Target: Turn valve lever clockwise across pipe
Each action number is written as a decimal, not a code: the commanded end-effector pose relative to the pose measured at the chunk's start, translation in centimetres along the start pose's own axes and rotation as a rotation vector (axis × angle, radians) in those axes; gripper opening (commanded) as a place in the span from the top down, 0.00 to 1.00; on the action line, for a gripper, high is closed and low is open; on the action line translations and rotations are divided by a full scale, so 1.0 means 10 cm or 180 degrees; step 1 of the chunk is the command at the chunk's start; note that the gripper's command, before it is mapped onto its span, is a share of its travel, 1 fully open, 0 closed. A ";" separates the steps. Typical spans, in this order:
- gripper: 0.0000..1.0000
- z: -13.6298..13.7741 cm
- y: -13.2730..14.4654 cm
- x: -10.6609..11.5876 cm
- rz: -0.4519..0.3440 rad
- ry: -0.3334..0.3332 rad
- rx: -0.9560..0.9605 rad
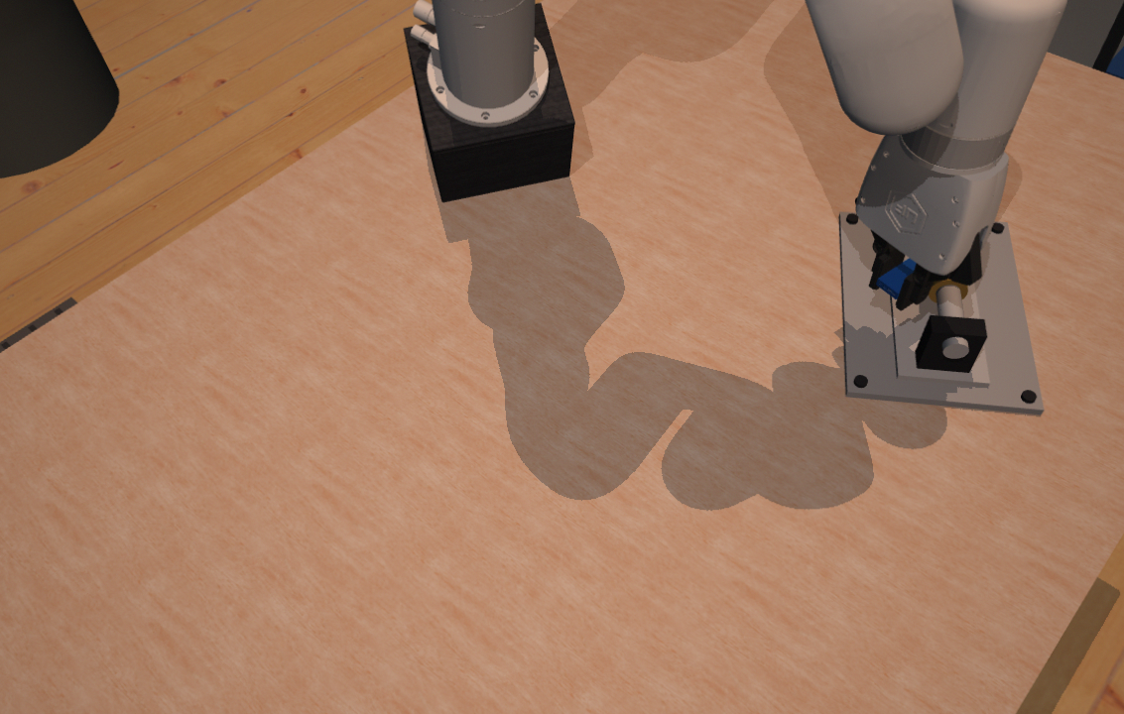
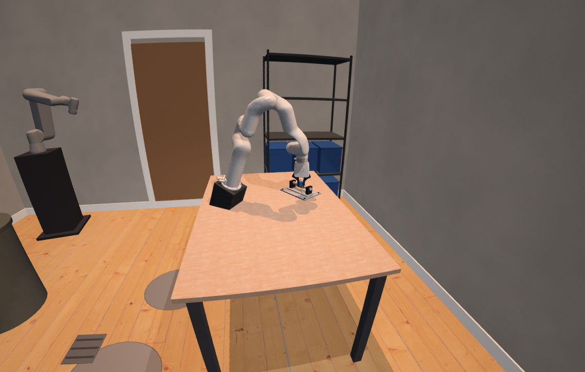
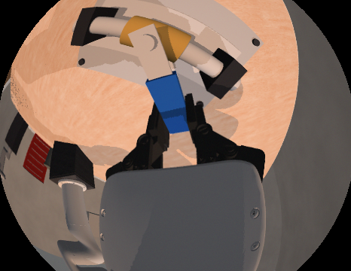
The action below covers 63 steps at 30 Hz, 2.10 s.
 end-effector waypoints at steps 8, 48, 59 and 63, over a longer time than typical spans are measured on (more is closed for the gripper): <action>1.00 -0.04 -0.01 0.01 0.0006 0.0008 -0.0201; 1.00 -0.21 -0.04 0.01 0.0007 0.0007 -0.0960; 1.00 -0.25 -0.06 0.01 0.0008 0.0007 -0.1149; 1.00 -0.26 -0.06 0.01 0.0008 0.0007 -0.1182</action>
Point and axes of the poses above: the point where the finger pads meet when closed, its own x axis back along the fingers, its own z axis across the jaws, y = z × x, the point moved 10 cm from there along x, back along the fingers, and after that the axes turned 1 degree about x, right-handed, at the moved point
